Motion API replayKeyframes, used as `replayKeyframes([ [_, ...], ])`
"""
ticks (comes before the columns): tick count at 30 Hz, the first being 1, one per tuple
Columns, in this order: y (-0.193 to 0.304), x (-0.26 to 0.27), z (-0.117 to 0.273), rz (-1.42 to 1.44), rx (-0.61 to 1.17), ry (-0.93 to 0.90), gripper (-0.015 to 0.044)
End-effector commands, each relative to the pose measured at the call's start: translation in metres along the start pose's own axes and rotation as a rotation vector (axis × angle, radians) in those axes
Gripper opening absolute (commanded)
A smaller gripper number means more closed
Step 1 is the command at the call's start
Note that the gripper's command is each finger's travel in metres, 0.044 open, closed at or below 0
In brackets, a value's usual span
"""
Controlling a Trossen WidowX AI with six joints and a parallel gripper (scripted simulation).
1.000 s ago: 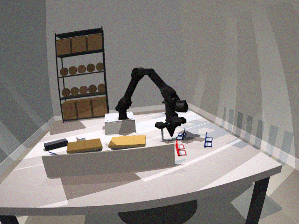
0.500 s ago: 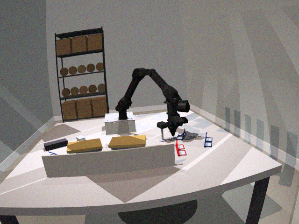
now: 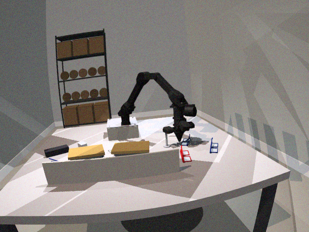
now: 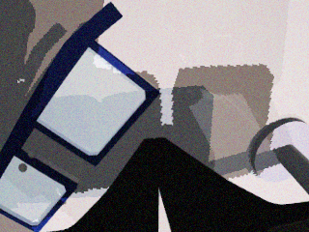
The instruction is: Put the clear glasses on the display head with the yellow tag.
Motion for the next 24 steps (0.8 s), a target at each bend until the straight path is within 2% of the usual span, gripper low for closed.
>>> replayKeyframes([
  [1, -0.002, 0.005, 0.002, -0.001, -0.009, 0.001, 0.0],
  [24, 0.0, 0.021, 0.004, -0.002, -0.009, -0.001, 0.0],
])
Point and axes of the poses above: the point midway between the two fingers, 35 mm back from their tips, its own z axis back along the fingers, its own x axis across the jaws, y = z × x, the point moved 2 cm from there along z, back along the fingers, and after that the axes turned 4 degrees about -z, right-handed, at the moved point
